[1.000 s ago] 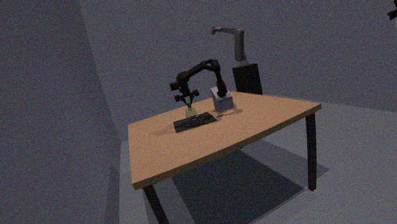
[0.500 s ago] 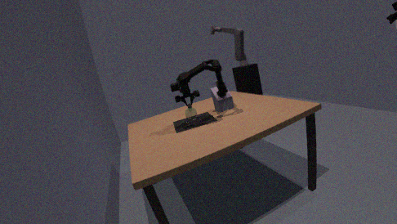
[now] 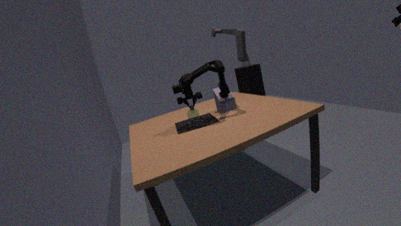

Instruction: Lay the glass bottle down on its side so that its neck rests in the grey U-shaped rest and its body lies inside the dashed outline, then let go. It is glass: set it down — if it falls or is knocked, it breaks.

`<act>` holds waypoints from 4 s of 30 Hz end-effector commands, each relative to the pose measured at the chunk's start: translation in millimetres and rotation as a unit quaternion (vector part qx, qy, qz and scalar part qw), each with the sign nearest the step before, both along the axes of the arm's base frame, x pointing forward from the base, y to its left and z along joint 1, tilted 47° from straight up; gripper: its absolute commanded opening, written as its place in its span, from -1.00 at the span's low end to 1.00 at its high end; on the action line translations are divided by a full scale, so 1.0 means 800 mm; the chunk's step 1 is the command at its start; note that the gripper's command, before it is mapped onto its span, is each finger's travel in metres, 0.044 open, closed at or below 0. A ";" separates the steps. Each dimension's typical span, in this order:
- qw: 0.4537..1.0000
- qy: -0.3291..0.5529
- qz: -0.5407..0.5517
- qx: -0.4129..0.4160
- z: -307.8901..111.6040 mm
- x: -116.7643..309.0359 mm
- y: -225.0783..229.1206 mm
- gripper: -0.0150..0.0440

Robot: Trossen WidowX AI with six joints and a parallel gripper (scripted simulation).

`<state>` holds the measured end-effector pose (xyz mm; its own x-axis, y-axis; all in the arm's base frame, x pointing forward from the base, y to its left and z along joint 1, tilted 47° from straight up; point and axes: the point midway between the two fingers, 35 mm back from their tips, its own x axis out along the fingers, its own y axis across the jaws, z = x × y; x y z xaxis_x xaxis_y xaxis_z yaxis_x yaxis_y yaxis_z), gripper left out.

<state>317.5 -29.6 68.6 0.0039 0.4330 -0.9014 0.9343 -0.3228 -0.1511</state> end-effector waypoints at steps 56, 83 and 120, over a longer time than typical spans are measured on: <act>1.000 0.002 -0.006 -0.026 0.014 0.025 0.083 -0.07; 1.000 -0.004 -0.001 -0.027 0.013 0.031 0.104 -0.07; 1.000 -0.011 0.010 -0.026 0.006 0.037 0.129 -0.07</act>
